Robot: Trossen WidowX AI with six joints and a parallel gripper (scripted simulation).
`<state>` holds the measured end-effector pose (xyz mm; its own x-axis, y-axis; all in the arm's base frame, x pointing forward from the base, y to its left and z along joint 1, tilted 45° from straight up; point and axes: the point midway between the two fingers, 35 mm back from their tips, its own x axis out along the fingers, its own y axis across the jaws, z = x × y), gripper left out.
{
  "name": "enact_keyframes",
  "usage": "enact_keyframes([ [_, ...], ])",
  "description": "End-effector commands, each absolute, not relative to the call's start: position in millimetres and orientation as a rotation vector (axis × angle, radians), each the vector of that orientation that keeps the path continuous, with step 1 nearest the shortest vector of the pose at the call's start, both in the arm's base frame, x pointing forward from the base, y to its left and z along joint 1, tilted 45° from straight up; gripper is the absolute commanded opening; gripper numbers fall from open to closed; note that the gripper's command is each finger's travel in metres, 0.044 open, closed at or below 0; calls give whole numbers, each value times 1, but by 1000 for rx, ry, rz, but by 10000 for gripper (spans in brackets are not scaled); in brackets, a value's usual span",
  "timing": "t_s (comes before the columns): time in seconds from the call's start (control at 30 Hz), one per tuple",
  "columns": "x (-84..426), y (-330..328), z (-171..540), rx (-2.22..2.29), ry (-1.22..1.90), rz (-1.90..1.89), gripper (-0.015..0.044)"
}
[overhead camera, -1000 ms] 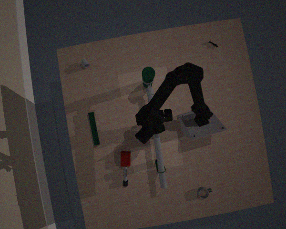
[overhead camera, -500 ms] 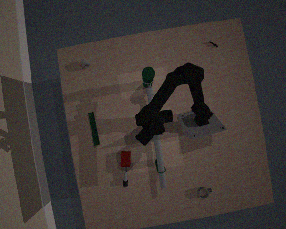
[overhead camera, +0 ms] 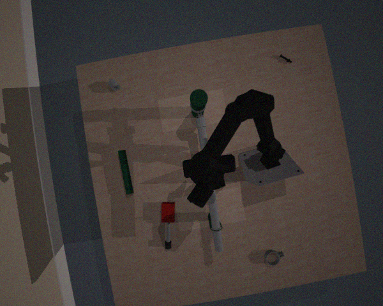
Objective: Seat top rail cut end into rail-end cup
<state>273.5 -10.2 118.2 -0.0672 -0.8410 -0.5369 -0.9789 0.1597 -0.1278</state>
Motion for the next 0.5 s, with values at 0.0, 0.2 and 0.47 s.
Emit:
enact_keyframes([
  [0.0,274,11,132,-1747,1853,400,440],
  [0.2,274,20,138,-1760,1812,415,440],
  [0.47,274,20,138,-1760,1812,415,440],
])
